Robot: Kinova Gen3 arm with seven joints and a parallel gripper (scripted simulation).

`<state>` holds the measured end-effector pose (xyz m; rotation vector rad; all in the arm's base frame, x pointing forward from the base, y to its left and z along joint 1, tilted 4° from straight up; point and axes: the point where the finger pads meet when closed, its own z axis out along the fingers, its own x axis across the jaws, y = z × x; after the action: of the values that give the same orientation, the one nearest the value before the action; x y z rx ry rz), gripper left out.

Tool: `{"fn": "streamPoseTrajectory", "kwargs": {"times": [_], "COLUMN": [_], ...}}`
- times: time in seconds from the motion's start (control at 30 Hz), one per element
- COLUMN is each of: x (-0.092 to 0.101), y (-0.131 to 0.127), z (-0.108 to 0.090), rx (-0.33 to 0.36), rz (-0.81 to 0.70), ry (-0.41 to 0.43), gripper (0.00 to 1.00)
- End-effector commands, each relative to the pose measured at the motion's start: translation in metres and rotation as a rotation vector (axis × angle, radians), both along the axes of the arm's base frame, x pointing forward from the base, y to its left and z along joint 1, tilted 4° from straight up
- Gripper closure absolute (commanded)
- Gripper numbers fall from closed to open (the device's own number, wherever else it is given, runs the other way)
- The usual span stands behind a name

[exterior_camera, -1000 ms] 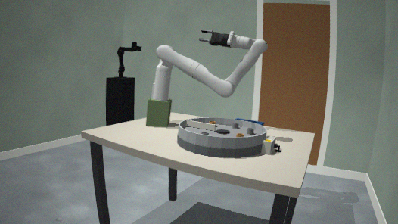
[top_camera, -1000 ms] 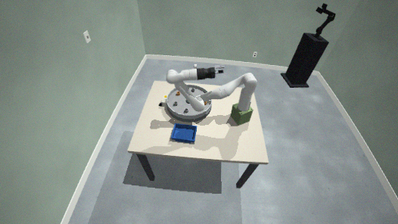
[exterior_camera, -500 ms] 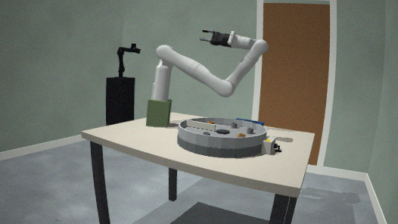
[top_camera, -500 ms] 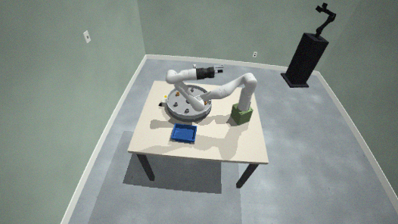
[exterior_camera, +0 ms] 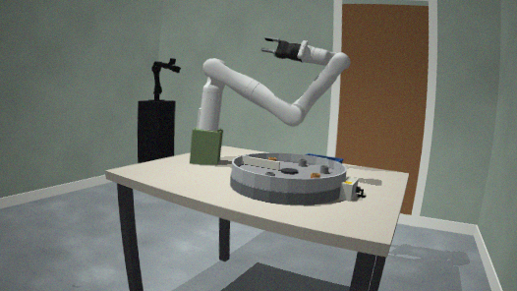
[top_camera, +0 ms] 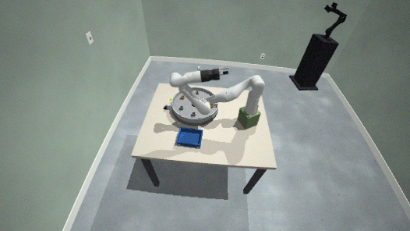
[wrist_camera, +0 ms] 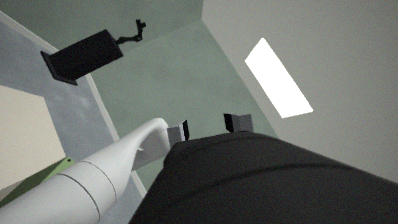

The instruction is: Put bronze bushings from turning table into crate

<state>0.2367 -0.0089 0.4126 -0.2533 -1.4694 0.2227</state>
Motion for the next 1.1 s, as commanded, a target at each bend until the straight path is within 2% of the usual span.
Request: {"fn": "streamPoseTrajectory", "kwargs": {"times": [0.0,0.03,0.17,0.57,0.6,0.73,1.07], "x": [0.04,0.01,0.049,0.049,0.019,0.052,0.052], "y": [-0.005,-0.001,-0.007,-0.007,-0.003,-0.008,-0.008], "z": [-0.032,-0.005,-0.028,-0.028,0.0,-0.022,-0.022], "rx": [-0.001,0.0,0.0,0.0,0.001,-0.001,-0.001], "rz": [-0.002,0.0,0.0,0.0,0.002,0.0,0.0], "ry": [-0.036,-0.001,-0.001,-0.001,0.027,0.005,0.005], "gripper": [0.0,0.0,0.0,0.0,0.0,0.0,0.0]}}
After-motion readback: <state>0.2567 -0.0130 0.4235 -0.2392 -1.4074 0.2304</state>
